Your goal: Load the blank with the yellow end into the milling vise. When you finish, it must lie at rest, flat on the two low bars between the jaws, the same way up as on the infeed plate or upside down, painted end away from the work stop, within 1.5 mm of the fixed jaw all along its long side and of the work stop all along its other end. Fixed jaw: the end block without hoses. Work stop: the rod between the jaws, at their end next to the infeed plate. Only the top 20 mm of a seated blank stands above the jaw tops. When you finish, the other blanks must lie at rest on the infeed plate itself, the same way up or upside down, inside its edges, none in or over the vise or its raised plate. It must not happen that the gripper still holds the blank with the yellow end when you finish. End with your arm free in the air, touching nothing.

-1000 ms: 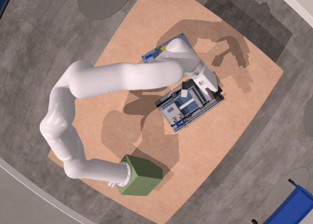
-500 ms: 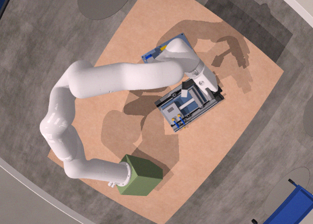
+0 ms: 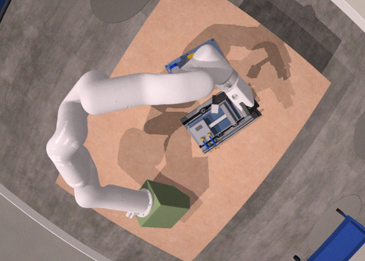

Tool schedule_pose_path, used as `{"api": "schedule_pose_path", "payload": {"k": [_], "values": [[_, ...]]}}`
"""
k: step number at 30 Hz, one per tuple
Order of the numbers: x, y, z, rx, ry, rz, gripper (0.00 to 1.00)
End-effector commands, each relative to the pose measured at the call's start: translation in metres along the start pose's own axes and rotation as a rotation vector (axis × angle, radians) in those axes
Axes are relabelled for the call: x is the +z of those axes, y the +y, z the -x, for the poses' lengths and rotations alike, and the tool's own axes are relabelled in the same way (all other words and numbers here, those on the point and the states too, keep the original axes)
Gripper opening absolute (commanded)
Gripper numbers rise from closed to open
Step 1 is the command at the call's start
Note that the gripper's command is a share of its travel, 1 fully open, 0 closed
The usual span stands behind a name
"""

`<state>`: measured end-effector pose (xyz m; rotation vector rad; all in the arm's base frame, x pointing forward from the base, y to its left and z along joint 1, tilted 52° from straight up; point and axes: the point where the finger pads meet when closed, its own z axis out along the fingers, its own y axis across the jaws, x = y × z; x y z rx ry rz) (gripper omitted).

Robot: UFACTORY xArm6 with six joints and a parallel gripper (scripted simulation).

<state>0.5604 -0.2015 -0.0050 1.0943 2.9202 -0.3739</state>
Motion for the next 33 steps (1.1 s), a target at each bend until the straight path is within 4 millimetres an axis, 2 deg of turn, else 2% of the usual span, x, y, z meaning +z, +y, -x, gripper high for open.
{"api": "schedule_pose_path", "payload": {"k": [1,19,20,33], "values": [[-0.0012,-0.0009,0.0016,0.003,-0.002,0.001,0.4],[-0.0012,-0.0009,0.0016,0.003,-0.002,0.001,0.4],[-0.0012,-0.0009,0.0016,0.003,-0.002,0.001,1.0],[-0.0012,-0.0009,0.0016,0.003,-0.002,0.001,1.0]]}}
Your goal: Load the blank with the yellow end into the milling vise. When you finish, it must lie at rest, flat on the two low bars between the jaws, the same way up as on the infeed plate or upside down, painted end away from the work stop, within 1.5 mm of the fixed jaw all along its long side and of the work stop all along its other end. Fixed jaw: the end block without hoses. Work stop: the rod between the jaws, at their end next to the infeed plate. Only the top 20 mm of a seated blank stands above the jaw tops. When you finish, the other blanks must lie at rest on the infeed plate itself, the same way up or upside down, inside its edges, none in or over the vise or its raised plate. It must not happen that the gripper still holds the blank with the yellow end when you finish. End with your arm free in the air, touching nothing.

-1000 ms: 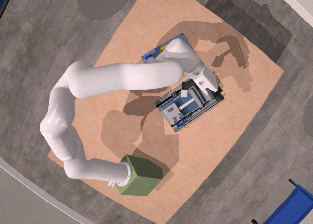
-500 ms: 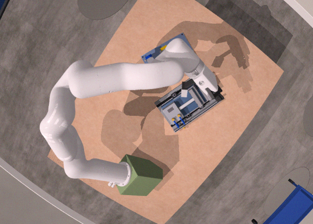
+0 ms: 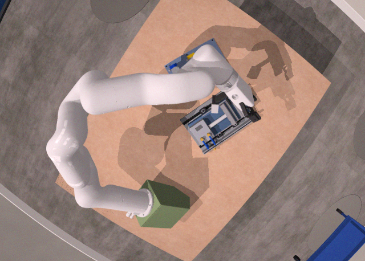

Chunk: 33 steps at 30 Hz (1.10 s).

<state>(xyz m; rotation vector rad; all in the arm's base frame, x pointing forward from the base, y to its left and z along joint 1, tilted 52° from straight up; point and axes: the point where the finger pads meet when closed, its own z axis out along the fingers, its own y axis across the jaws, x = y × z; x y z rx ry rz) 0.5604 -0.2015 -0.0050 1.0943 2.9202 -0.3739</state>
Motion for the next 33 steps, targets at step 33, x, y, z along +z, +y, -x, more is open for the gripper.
{"api": "schedule_pose_path", "payload": {"k": [33], "values": [[-0.073,0.004,-0.016,0.325,0.305,0.115,1.0]]}}
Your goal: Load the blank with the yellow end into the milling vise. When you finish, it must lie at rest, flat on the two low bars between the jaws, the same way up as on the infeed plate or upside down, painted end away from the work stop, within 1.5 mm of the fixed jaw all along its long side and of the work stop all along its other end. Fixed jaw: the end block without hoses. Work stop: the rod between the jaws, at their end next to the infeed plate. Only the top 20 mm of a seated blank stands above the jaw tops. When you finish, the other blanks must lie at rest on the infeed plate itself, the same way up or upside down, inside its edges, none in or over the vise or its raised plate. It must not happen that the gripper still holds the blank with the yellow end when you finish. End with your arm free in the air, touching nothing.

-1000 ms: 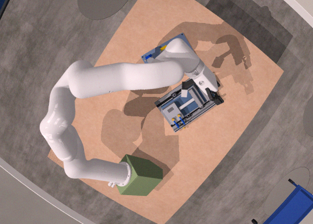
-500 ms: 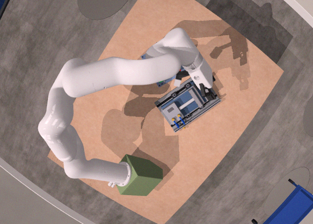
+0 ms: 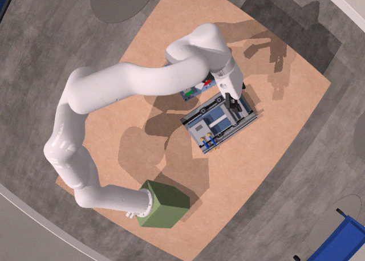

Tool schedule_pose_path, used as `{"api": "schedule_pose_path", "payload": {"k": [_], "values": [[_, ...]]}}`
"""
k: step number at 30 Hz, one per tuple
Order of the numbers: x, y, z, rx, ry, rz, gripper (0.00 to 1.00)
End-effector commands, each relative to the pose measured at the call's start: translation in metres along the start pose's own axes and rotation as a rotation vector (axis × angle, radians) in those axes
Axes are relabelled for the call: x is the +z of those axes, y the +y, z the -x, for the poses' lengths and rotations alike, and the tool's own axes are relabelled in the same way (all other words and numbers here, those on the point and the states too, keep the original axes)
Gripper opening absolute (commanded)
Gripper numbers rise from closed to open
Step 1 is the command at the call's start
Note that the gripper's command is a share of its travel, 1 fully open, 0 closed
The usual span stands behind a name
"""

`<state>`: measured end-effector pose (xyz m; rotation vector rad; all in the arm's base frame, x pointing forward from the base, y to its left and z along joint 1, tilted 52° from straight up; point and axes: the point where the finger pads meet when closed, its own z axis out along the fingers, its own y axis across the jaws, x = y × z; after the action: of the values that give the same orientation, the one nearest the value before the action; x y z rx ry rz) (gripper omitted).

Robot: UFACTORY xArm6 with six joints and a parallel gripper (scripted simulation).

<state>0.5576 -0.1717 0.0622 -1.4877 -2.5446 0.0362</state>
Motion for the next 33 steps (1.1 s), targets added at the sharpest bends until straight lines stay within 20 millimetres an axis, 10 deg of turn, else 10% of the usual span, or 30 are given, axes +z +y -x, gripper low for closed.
{"api": "schedule_pose_path", "payload": {"k": [1,33], "values": [[-0.001,-0.001,0.0,0.01,0.01,0.0,1.0],[-0.064,0.003,-0.039,0.333,0.316,0.113,1.0]]}}
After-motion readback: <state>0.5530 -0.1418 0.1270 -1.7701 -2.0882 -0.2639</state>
